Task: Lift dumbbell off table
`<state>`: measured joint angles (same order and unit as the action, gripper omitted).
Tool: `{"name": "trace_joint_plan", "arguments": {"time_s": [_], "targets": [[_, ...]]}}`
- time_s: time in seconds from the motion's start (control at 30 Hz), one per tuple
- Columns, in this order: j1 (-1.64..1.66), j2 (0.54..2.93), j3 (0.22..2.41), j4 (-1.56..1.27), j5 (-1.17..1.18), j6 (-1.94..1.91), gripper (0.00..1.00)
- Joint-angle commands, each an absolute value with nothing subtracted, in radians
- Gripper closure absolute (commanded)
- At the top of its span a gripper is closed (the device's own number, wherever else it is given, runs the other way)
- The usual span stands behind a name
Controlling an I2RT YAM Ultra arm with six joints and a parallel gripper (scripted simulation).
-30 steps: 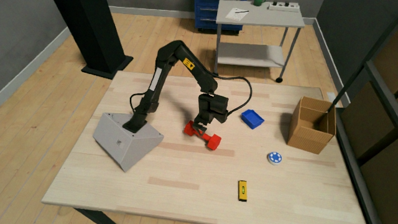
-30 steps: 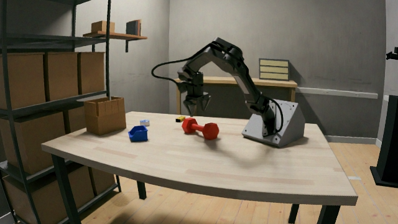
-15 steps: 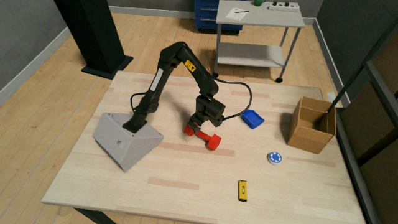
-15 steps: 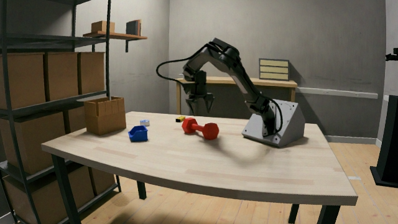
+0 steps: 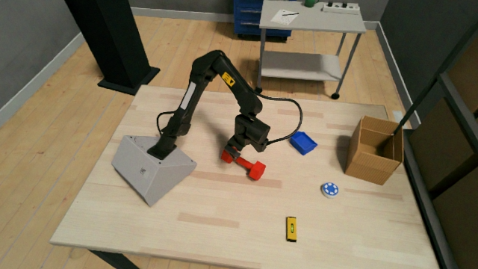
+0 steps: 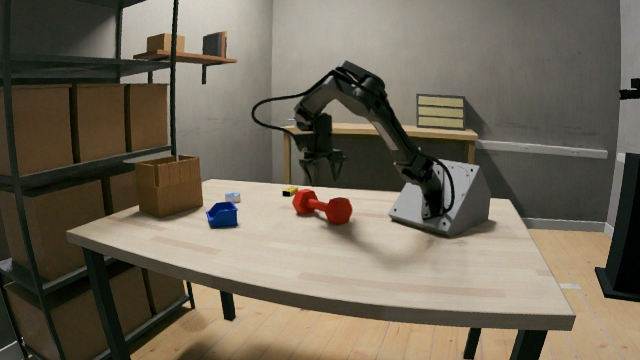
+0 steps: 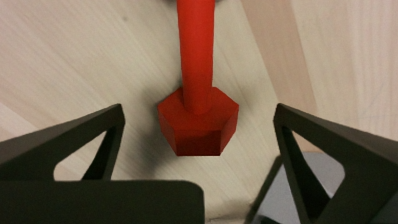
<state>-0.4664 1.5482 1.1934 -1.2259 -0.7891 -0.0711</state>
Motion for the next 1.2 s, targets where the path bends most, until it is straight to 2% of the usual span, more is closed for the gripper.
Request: {"name": "trace_joint_plan", "arguments": {"time_s": [0.0, 0.53, 1.17], "targets": [[-0.495, 1.523, 1.243, -1.215, -0.799, -0.071, 0.0], [-0.429, 1.52, 1.153, -1.117, -0.783, 0.0, 0.0], [-0.326, 1.536, 1.037, -0.875, -0.766, 0.159, 0.0]]}}
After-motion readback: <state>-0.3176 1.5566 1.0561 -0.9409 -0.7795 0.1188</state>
